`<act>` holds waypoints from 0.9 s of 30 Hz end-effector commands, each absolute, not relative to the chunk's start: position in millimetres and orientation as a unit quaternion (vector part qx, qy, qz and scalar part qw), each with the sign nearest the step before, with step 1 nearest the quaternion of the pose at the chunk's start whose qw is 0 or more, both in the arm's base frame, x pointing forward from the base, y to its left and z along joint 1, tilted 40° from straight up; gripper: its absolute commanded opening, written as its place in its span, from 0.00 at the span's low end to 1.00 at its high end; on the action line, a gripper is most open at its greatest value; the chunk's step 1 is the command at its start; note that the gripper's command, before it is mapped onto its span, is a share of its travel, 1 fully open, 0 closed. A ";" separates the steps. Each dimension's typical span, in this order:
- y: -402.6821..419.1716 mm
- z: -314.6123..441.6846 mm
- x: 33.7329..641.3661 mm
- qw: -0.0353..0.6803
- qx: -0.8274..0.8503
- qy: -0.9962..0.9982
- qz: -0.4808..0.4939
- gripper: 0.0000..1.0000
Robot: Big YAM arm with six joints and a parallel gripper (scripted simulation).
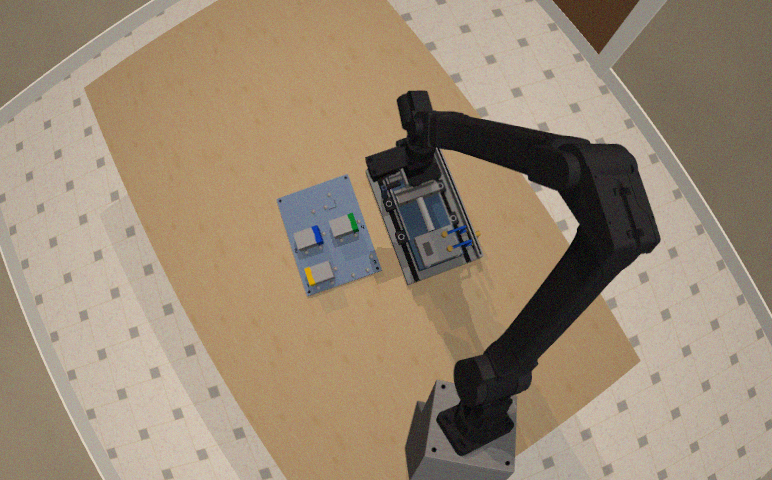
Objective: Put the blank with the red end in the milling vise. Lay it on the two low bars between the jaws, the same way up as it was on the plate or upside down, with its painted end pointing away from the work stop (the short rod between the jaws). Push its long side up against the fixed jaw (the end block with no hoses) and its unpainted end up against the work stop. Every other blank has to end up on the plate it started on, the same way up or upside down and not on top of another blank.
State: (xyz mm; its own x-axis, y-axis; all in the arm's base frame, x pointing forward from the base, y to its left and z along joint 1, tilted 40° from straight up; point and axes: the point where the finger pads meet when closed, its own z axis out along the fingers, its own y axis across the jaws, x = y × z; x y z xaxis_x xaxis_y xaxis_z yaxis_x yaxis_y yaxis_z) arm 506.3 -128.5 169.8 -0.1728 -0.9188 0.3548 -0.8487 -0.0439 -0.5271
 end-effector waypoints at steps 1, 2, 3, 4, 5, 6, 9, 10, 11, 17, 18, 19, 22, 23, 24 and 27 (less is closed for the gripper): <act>-133.8 175.1 511.9 0.058 -0.637 0.689 -0.342 0.00; -133.9 175.7 512.2 0.058 -0.637 0.689 -0.342 0.00; -133.9 176.2 512.2 0.059 -0.637 0.689 -0.343 0.00; -133.8 176.0 512.0 0.059 -0.637 0.689 -0.342 0.00; -133.8 175.7 511.7 0.058 -0.637 0.689 -0.342 0.00; -133.8 175.3 511.4 0.058 -0.637 0.689 -0.342 0.00; -133.7 174.9 511.1 0.058 -0.637 0.689 -0.342 0.00; -133.7 174.5 510.7 0.058 -0.637 0.689 -0.341 0.00; -133.6 174.1 510.4 0.058 -0.637 0.689 -0.341 0.00; -133.7 175.8 511.0 0.059 -0.637 0.688 -0.343 0.00; -133.6 175.3 510.6 0.058 -0.637 0.688 -0.342 0.00; -133.6 174.8 510.1 0.058 -0.637 0.688 -0.342 0.00; -133.7 176.6 511.1 0.059 -0.636 0.688 -0.343 0.00; -133.8 177.1 511.3 0.060 -0.636 0.688 -0.344 0.00; -133.7 176.7 510.9 0.059 -0.636 0.688 -0.344 0.00; -133.6 176.2 510.5 0.059 -0.636 0.688 -0.343 0.00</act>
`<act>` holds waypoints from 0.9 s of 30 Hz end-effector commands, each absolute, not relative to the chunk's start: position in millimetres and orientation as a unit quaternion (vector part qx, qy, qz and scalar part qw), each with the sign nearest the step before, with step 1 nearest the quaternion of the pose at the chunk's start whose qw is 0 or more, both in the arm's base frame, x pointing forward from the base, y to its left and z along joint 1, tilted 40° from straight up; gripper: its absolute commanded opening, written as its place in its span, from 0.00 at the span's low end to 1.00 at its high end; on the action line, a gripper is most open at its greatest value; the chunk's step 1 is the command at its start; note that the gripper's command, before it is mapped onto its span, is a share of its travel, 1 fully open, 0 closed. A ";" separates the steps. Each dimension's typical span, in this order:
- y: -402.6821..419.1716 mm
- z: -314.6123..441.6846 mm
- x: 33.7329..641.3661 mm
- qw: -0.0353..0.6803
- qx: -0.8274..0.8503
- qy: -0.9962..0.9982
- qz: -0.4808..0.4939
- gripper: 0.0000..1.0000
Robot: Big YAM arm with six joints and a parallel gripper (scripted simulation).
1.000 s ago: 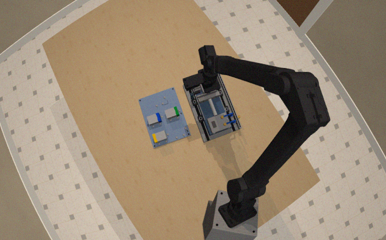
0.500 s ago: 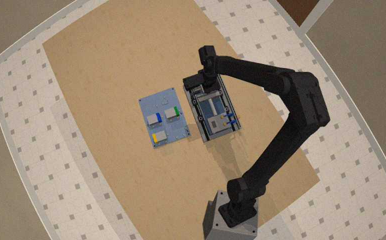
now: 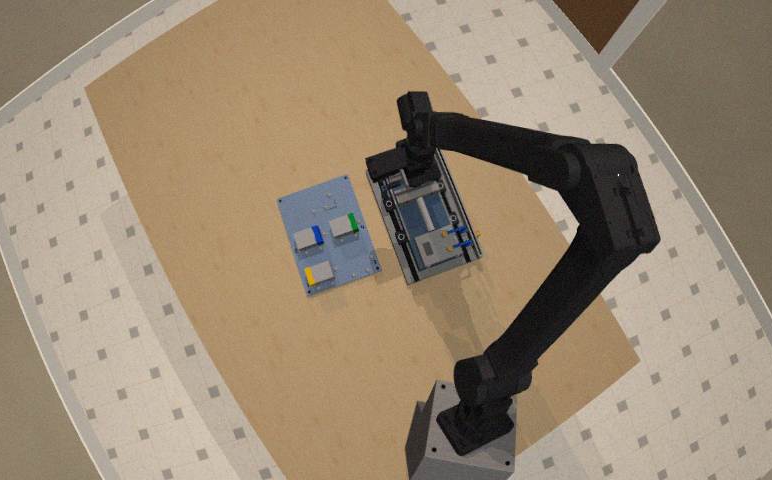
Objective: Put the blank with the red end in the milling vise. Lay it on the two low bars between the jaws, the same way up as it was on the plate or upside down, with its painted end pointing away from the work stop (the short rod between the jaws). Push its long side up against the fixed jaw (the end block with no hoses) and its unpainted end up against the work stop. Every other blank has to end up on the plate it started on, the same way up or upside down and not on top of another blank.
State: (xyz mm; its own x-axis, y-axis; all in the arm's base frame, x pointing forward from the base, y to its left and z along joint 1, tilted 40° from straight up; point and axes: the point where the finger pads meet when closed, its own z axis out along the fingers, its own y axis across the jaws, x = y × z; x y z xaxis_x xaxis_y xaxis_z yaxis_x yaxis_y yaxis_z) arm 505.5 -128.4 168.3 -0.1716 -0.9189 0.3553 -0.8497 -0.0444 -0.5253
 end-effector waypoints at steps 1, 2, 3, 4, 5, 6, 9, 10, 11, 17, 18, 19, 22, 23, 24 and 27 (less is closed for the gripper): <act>-133.6 175.7 510.0 0.059 -0.637 0.688 -0.343 0.00; -133.5 175.1 509.6 0.059 -0.637 0.688 -0.343 0.00; -133.5 175.6 509.8 0.059 -0.637 0.688 -0.343 0.00; -133.6 176.7 510.5 0.060 -0.636 0.688 -0.344 0.00; -133.7 177.4 510.9 0.060 -0.636 0.688 -0.344 0.00; -133.7 177.9 511.2 0.060 -0.636 0.688 -0.345 0.00; -133.6 176.9 510.3 0.060 -0.636 0.688 -0.344 0.00; -133.6 176.6 510.0 0.060 -0.636 0.688 -0.344 0.00; -133.5 176.3 509.7 0.059 -0.636 0.688 -0.344 0.00; -133.7 178.0 510.7 0.061 -0.636 0.688 -0.345 0.00; -133.6 177.8 510.5 0.060 -0.636 0.688 -0.345 0.00; -133.6 177.6 510.4 0.060 -0.636 0.688 -0.345 0.00; -133.6 177.3 510.1 0.060 -0.636 0.688 -0.345 0.00; -133.6 177.2 510.1 0.060 -0.636 0.688 -0.345 0.00; -133.6 177.2 510.0 0.060 -0.636 0.688 -0.345 0.00; -133.6 177.1 510.0 0.060 -0.636 0.688 -0.344 0.00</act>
